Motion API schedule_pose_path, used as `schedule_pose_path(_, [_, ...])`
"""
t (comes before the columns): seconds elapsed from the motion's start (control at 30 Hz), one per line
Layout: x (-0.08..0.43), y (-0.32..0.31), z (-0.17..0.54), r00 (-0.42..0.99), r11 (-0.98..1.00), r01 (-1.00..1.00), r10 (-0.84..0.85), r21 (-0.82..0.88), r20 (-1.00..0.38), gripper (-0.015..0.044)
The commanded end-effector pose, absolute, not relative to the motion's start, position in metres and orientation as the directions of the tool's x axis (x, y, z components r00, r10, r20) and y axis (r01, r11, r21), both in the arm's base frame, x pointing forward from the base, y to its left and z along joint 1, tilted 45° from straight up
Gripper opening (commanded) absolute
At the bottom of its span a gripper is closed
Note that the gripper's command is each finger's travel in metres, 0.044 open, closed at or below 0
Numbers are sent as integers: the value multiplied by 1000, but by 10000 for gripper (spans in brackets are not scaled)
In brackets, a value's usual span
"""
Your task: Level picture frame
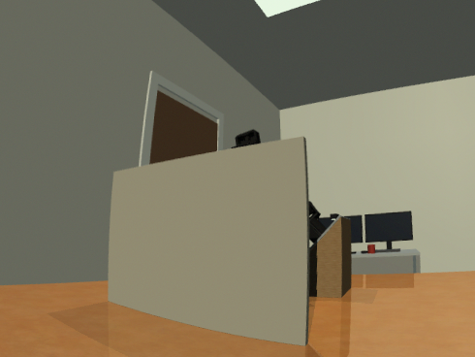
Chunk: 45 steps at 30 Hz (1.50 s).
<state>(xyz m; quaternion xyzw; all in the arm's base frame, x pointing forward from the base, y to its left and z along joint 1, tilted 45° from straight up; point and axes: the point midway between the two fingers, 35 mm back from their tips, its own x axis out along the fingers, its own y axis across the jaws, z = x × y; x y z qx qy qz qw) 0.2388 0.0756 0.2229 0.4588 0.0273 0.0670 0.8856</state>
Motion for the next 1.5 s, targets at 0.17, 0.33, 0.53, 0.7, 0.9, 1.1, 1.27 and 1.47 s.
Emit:
schedule_pose_path(0.17, [240,72,221,990,570,-93,143,817,13,260])
schedule_pose_path(0.33, [245,48,203,990,570,-94,142,816,15,260])
schedule_pose_path(0.53, [245,27,187,990,571,-94,141,815,15,260])
schedule_pose_path(0.7, [245,27,187,990,571,-94,141,815,15,260])
schedule_pose_path(0.9, [245,27,187,990,571,-94,141,815,15,260])
schedule_pose_path(1.1, [245,27,187,990,571,-94,141,815,15,260])
schedule_pose_path(1.27, [255,25,188,990,572,-94,141,815,16,260])
schedule_pose_path(1.47, [280,19,185,990,572,-96,141,815,17,260])
